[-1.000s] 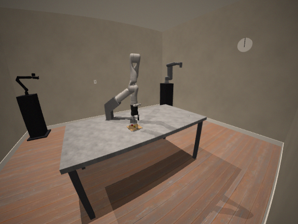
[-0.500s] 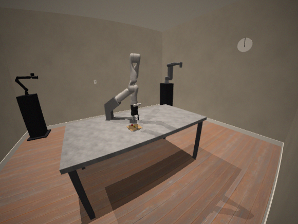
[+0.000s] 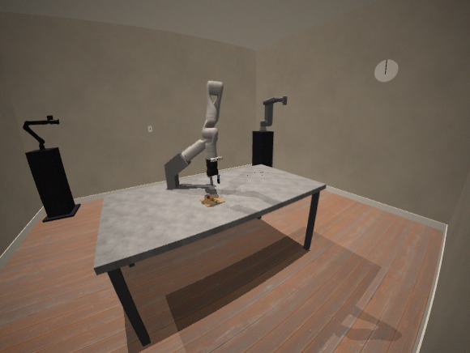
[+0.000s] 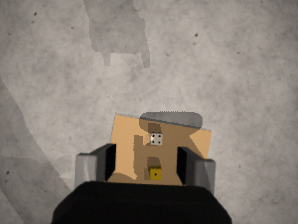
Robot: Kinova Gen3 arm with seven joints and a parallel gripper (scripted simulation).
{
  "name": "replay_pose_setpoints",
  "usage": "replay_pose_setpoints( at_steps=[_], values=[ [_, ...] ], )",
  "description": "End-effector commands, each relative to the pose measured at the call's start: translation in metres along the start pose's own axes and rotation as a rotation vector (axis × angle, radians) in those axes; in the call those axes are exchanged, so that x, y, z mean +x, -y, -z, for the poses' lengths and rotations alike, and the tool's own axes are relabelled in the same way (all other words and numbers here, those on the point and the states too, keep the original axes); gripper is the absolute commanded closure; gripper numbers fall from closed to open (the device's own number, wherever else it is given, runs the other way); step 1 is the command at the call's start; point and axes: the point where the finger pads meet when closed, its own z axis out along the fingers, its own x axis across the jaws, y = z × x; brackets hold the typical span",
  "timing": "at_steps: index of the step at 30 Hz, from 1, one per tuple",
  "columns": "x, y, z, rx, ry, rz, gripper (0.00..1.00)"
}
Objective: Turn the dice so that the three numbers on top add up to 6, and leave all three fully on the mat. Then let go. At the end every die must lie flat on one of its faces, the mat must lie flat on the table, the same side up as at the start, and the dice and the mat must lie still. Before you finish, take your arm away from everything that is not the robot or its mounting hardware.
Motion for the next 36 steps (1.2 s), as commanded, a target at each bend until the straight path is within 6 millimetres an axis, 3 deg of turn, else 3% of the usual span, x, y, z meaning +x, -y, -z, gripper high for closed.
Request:
replay_pose_setpoints(
  at_steps=[1,9,36],
  values=[
    [0.009,0.004,0.022,0.018,-0.026,-0.005,0.00],
    [0.008,0.004,0.045,0.018,-0.026,-0.005,0.00],
    [0.008,0.004,0.046,0.018,-0.026,-0.005,0.00]
  ],
)
